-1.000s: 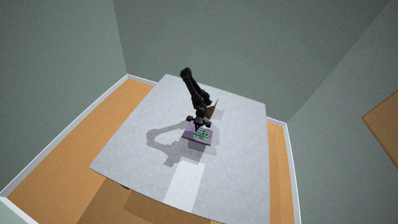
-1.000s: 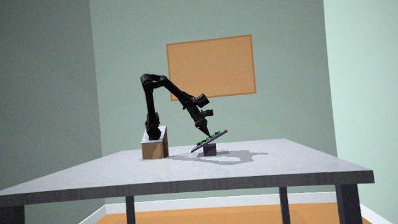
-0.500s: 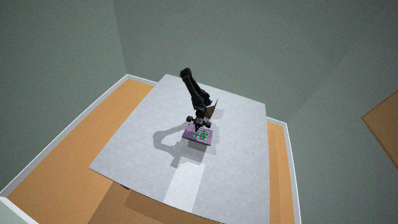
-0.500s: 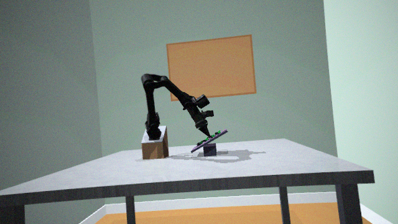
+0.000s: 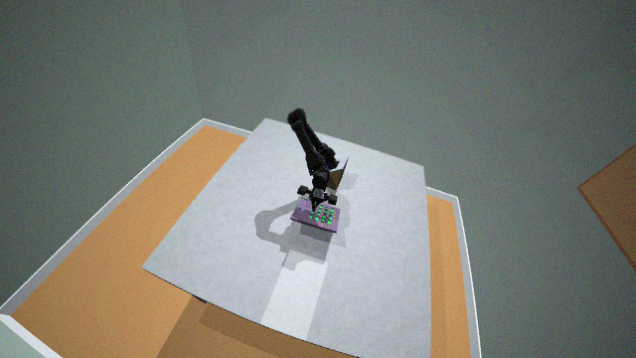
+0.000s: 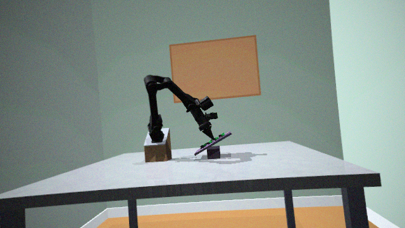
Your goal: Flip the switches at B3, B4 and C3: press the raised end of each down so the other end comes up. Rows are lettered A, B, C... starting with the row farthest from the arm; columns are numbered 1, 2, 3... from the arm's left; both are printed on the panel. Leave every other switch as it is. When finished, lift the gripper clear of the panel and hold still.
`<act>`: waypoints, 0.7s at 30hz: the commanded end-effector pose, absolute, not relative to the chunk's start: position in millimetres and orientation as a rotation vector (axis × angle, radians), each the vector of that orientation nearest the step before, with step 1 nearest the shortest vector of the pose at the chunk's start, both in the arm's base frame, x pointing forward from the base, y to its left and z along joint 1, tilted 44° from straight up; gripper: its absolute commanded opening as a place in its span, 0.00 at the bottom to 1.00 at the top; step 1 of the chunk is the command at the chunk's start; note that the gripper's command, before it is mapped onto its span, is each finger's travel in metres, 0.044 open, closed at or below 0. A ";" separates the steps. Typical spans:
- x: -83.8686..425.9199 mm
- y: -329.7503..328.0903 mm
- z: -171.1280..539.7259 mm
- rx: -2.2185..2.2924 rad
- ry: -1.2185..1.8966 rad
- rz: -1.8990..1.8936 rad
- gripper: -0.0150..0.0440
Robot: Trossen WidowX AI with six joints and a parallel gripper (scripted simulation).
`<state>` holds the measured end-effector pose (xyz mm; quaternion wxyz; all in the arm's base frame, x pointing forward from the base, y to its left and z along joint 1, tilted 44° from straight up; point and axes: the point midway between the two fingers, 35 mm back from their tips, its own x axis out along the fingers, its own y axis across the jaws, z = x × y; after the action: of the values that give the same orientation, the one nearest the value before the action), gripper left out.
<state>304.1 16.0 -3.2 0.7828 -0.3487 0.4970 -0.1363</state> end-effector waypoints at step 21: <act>305.4 14.5 -6.1 -0.754 1.075 -0.289 0.25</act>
<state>305.0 14.2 -5.3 0.7823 -0.3492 0.4974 -0.1364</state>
